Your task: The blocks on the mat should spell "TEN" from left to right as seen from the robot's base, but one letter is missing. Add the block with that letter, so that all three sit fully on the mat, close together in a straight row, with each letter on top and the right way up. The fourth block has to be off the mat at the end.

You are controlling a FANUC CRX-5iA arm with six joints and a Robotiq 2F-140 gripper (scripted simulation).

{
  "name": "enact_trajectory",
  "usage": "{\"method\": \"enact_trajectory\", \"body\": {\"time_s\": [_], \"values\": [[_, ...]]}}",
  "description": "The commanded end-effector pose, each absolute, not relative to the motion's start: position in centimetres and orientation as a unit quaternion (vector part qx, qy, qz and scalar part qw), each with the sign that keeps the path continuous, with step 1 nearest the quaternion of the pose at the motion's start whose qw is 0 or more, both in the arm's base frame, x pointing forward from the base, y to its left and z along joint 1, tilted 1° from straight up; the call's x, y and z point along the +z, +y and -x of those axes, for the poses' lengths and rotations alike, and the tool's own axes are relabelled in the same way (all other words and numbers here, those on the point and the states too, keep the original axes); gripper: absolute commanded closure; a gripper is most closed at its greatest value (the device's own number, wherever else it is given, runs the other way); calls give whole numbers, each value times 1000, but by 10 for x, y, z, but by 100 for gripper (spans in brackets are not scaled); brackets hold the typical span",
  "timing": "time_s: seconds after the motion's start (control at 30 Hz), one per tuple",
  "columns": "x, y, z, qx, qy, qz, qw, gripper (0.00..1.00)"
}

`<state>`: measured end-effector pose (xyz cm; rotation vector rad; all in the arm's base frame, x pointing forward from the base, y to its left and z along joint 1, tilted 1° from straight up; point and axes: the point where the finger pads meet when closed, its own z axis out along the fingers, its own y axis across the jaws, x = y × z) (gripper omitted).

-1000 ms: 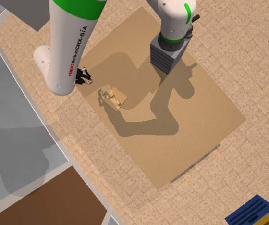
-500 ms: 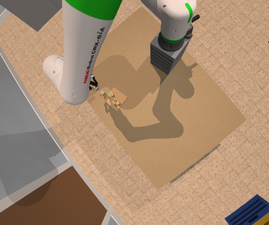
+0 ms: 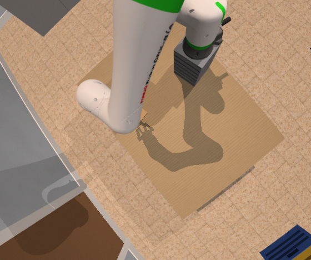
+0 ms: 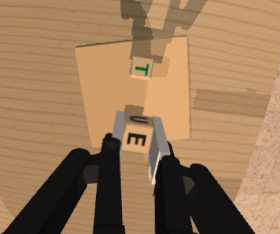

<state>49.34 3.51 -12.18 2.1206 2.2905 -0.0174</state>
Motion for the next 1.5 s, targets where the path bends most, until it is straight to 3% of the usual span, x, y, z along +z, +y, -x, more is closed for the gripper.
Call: {"method": "enact_trajectory", "body": {"time_s": [0.0,1.47], "values": [[-122,35,-494,-5,734,-679,10,87],[-217,33,-495,-6,734,-679,10,87]]}}
